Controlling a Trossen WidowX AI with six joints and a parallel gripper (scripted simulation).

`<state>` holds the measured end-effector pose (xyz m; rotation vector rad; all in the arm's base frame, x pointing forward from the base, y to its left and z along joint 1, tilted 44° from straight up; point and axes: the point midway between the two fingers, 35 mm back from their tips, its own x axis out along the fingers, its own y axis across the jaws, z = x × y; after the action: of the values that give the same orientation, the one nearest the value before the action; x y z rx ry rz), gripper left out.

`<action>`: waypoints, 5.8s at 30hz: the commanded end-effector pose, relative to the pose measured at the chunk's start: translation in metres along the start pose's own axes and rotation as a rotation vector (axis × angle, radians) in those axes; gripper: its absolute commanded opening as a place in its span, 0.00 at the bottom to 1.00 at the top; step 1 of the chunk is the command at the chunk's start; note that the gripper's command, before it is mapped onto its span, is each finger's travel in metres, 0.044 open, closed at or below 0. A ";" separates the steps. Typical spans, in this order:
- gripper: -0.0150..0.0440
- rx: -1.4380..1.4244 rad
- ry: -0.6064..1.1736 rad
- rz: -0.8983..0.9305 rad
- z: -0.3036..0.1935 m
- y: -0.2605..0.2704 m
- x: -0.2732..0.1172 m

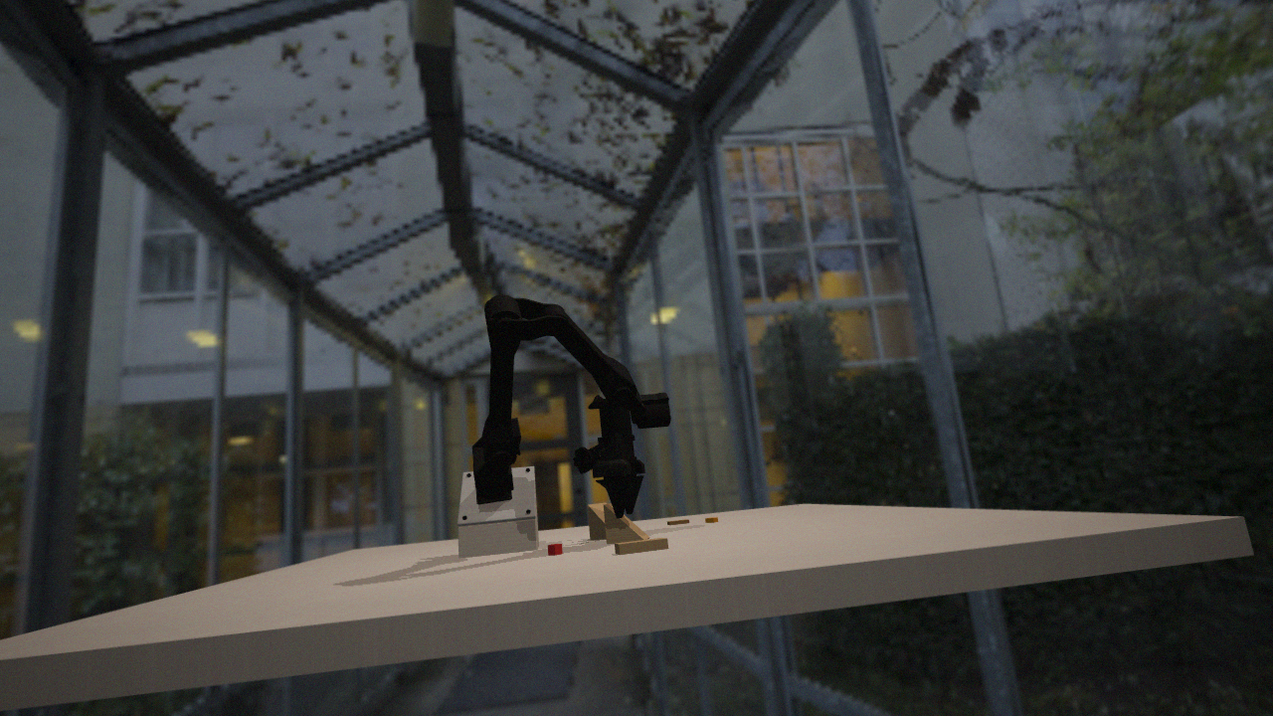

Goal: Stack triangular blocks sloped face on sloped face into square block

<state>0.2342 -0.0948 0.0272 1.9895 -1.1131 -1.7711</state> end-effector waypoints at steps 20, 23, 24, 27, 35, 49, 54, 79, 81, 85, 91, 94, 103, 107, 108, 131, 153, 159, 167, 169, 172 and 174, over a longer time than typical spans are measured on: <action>1.00 -0.012 -0.006 0.020 0.006 0.003 0.038; 0.96 -0.012 -0.006 0.020 0.006 0.003 0.039; 0.91 -0.012 -0.006 0.020 0.006 0.003 0.039; 0.78 -0.012 -0.006 0.020 0.006 0.003 0.039; 0.69 -0.012 -0.006 0.020 0.006 0.003 0.039; 0.25 -0.005 -0.004 0.016 0.005 0.002 0.008; 0.25 -0.005 -0.004 0.016 0.005 0.002 0.008; 0.25 0.494 -0.005 0.022 0.007 0.004 0.010; 0.25 0.546 -0.005 0.022 0.007 0.004 0.010; 0.25 0.650 -0.004 0.022 0.007 0.004 0.010; 0.25 0.807 -0.002 0.022 0.008 0.005 0.010; 0.25 0.885 -0.002 0.022 0.008 0.005 0.010; 0.25 1.121 0.001 0.021 0.008 0.005 0.010; 0.25 1.226 0.002 0.021 0.008 0.005 0.010; 0.25 1.252 0.002 0.021 0.009 0.005 0.010; 0.25 1.575 0.006 0.020 0.009 0.005 0.017; 0.34 1.565 0.009 0.019 0.008 0.006 0.036; 0.61 1.565 0.009 0.019 0.008 0.006 0.036; 0.97 1.565 0.009 0.019 0.008 0.006 0.036; 1.00 1.565 0.009 0.019 0.008 0.006 0.036; 1.00 1.565 0.009 0.019 0.008 0.006 0.036; 1.00 1.565 0.009 0.019 0.008 0.006 0.036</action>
<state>0.2233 -0.1210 0.0029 2.4435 -3.0050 -0.6745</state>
